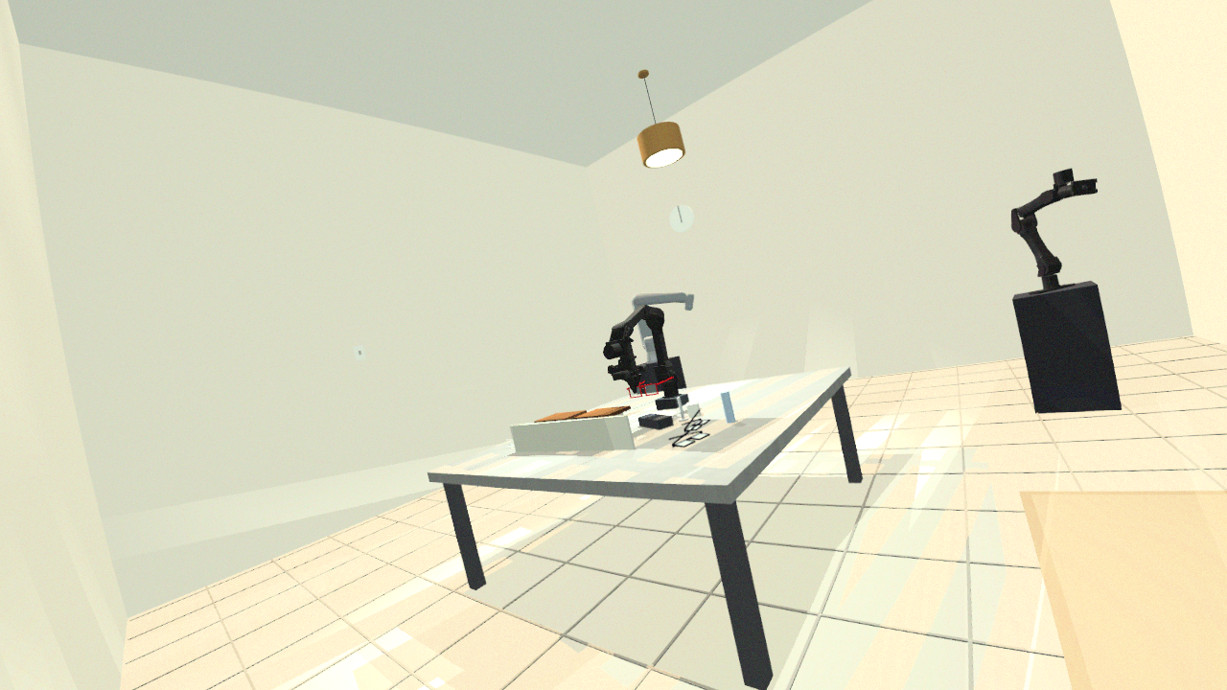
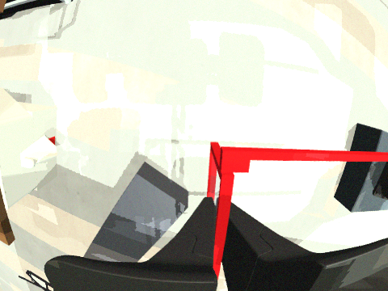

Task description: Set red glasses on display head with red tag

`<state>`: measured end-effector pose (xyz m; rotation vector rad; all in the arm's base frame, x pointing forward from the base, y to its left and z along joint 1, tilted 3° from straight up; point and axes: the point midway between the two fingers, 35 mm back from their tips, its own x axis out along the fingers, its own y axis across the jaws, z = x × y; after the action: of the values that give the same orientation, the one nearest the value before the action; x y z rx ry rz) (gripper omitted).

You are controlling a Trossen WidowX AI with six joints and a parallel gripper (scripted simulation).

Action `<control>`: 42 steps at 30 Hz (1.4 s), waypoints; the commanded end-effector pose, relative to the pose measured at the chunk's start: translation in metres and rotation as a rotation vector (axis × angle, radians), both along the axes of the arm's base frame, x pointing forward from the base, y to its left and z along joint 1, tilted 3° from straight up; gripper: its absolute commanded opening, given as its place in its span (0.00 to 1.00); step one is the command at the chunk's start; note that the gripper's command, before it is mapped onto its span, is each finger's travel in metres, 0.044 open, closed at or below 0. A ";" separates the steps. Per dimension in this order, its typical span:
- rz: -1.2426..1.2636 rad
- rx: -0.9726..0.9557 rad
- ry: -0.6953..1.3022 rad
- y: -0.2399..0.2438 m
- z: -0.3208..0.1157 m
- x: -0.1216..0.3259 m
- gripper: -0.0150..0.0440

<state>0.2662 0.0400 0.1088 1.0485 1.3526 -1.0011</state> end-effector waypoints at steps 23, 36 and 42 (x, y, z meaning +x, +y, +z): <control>-1.054 -0.015 0.041 -0.035 -0.002 -0.002 0.25; -1.177 -0.016 0.046 -0.039 -0.009 -0.002 0.25; -1.180 -0.016 0.046 -0.039 -0.015 -0.001 0.25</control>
<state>0.2658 0.0017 0.0987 1.8686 0.6673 -1.8513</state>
